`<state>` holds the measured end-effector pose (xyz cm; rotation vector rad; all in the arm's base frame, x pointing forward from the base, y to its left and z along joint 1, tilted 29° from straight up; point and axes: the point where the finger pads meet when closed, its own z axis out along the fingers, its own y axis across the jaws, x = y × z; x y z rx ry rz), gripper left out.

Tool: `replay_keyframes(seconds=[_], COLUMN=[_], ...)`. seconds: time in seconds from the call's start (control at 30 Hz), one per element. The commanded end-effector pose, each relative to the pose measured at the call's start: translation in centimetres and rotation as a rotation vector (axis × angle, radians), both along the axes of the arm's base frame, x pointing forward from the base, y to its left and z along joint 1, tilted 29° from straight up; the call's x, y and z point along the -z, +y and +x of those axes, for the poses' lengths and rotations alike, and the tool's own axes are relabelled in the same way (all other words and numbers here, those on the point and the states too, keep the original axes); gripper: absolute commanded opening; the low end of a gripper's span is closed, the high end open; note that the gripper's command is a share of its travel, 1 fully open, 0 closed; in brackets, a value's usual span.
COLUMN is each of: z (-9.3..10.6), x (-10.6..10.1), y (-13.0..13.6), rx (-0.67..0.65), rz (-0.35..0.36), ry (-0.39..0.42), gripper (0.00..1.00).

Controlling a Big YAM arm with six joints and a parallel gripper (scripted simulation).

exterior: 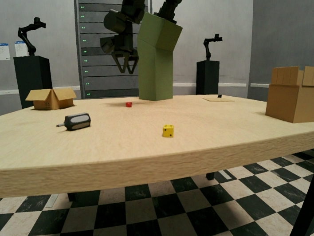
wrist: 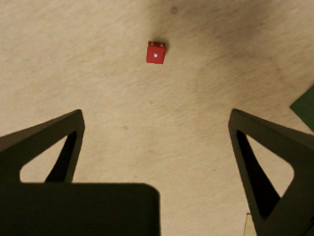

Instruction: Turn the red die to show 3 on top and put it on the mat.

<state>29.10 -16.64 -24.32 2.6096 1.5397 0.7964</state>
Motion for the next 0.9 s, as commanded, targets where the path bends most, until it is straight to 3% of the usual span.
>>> replay_keyframes(seconds=[0.0,0.33,0.43,0.87], z=[0.5,0.8,0.8,1.1], x=[0.6,1.0,1.1,1.7], y=[0.5,0.6,0.6,0.8], rx=[-0.165,-0.404,-0.424,-0.763], rz=[-0.077,-0.195,-0.204,-0.372], ry=[-0.047,-0.114,-0.119,-0.214], gripper=[1.0,1.0,1.0,1.0])
